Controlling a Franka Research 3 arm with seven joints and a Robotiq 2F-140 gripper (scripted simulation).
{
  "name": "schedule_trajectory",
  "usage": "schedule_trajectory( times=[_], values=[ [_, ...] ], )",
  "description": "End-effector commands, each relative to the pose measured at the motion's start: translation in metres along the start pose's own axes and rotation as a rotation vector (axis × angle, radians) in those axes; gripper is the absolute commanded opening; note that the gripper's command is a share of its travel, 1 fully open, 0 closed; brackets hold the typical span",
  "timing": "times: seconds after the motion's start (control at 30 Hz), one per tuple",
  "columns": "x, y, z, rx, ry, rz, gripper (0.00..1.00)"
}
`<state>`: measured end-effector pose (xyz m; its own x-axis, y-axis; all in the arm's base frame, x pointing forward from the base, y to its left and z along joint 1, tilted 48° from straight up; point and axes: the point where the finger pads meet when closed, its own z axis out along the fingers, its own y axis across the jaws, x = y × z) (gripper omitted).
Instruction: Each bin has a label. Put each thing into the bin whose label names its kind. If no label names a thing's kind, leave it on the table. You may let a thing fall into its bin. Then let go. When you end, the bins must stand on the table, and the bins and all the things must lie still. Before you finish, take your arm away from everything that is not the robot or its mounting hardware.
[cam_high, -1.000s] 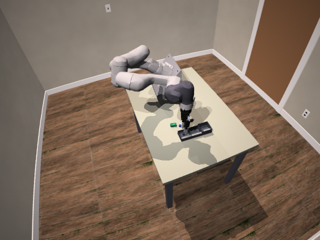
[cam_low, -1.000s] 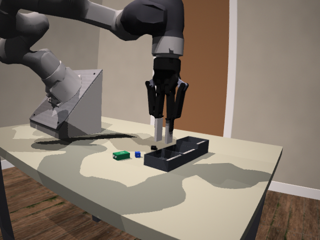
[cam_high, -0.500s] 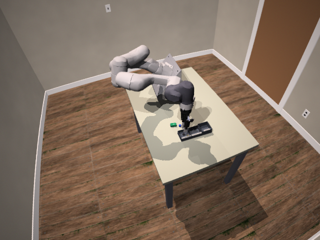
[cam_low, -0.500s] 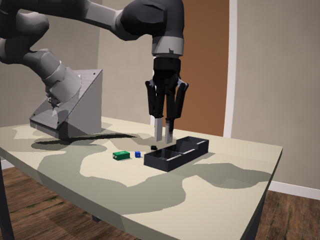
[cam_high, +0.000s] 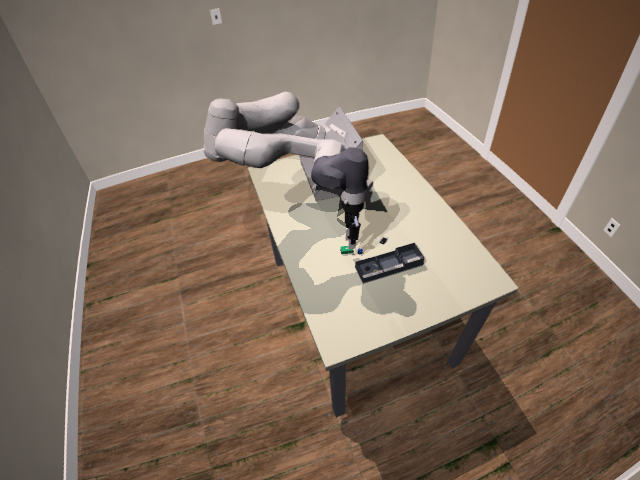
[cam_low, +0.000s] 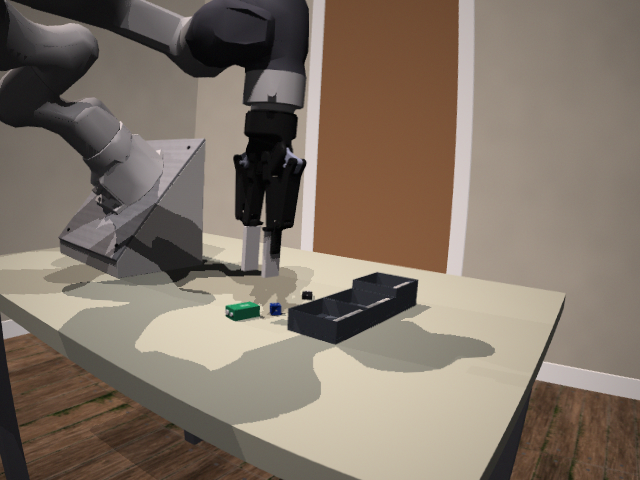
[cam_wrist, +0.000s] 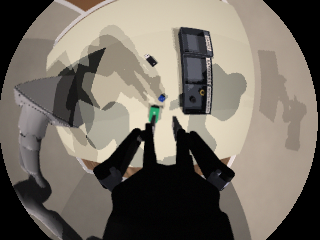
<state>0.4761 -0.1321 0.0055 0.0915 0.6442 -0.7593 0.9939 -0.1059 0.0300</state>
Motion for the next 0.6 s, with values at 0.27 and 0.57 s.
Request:
schedule_trajectory(
  times=[0.27,0.57],
  values=[
    [-0.008,-0.034,-0.005,-0.020,0.032,0.109,0.25],
    [-0.007,-0.032,-0.005,-0.020,0.032,0.109,0.25]
  ],
)
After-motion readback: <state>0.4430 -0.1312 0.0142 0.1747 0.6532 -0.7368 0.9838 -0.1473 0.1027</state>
